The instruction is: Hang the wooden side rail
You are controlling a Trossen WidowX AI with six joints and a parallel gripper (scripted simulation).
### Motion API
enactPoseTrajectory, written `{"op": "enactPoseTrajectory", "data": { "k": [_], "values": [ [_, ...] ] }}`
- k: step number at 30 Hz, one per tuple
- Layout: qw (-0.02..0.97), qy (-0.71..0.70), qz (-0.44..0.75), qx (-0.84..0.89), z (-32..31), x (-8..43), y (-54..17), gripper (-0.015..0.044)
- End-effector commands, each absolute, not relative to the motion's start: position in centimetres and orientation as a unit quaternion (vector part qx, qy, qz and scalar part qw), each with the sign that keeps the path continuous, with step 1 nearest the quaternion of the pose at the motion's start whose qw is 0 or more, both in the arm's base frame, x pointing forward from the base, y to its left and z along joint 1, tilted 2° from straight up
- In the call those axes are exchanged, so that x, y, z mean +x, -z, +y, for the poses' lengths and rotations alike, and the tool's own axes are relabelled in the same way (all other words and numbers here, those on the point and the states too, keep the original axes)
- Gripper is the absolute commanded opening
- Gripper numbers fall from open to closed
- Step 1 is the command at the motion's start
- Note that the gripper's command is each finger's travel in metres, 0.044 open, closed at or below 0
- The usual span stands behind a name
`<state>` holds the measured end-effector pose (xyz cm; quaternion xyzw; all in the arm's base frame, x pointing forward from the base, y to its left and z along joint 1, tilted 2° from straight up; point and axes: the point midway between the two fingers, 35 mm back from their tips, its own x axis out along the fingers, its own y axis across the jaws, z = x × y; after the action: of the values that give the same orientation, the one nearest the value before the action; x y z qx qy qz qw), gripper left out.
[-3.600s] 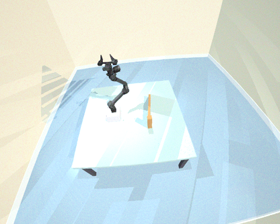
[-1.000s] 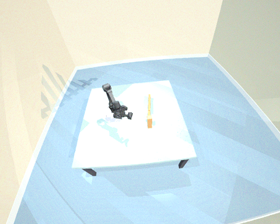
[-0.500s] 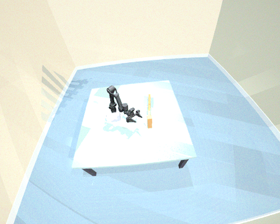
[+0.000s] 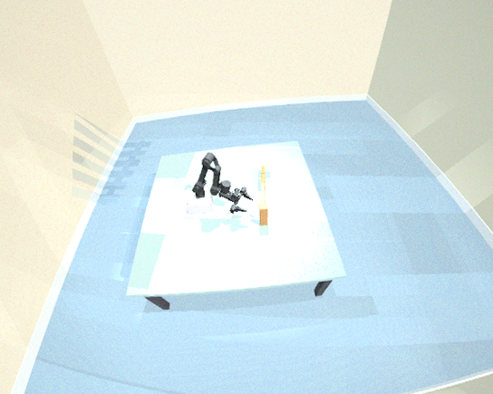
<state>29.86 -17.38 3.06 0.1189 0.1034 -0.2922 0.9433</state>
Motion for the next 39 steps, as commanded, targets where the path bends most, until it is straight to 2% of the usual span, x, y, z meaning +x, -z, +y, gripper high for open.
{"op": "enactPoseTrajectory", "data": {
  "k": [1,21,30,39],
  "values": [
    [0.941,0.283,0.116,0.144,-15.9,29.6,-1.9,0.0440],
    [0.940,0.285,0.117,0.146,-15.9,29.6,-1.8,0.0440],
    [0.889,0.355,0.177,0.230,-16.4,33.5,0.0,0.0440],
    [0.824,0.446,0.210,0.278,-16.0,35.8,-2.3,0.0440]
  ]
}}
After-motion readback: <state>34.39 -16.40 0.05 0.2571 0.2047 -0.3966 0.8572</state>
